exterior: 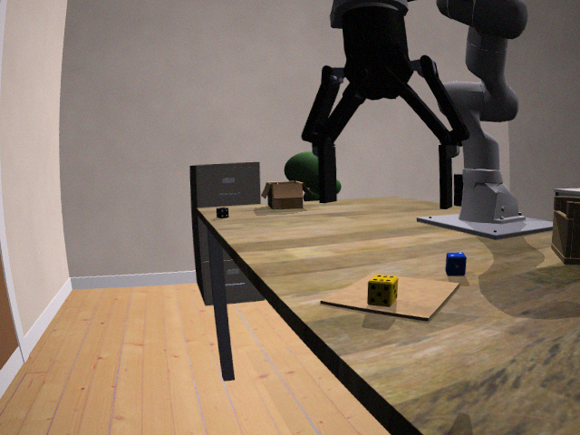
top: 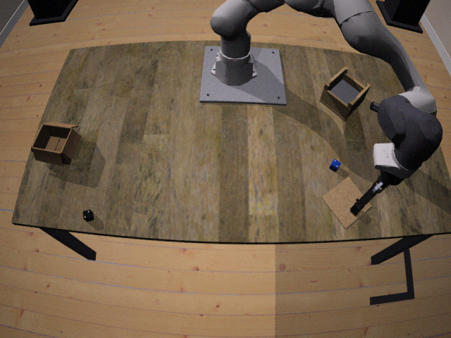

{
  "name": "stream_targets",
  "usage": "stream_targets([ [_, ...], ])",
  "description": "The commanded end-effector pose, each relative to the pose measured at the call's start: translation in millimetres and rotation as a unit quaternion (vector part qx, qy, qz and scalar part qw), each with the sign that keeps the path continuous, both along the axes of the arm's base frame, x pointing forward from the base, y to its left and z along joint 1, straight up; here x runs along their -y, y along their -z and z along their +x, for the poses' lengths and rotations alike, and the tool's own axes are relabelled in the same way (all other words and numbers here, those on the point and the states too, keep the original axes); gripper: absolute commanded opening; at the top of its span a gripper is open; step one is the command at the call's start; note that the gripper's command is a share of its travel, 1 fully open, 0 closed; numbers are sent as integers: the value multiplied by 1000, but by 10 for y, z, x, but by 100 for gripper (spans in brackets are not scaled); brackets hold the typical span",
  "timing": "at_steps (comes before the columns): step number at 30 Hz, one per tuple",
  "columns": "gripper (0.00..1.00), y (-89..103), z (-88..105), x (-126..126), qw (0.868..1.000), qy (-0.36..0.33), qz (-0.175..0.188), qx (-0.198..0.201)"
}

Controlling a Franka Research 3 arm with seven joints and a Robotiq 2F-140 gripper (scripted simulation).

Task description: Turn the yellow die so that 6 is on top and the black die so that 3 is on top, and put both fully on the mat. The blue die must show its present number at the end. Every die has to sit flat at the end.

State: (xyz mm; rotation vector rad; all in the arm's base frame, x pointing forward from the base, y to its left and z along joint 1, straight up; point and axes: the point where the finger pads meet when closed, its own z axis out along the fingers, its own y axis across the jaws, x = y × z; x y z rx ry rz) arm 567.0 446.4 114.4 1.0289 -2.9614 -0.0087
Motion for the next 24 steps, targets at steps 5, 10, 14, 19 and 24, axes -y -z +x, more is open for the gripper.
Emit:
stream_targets([
  [5,100,-1,1,1,1000,0,0,0],
  [10,100,-11,210,222,999,32,1,1],
  [14,100,-21,443,492,998,69,1,1],
  [19,100,-44,930,1163,988,153,2,3],
  [24,100,-66,1400,2028,968,250,3,5],
])
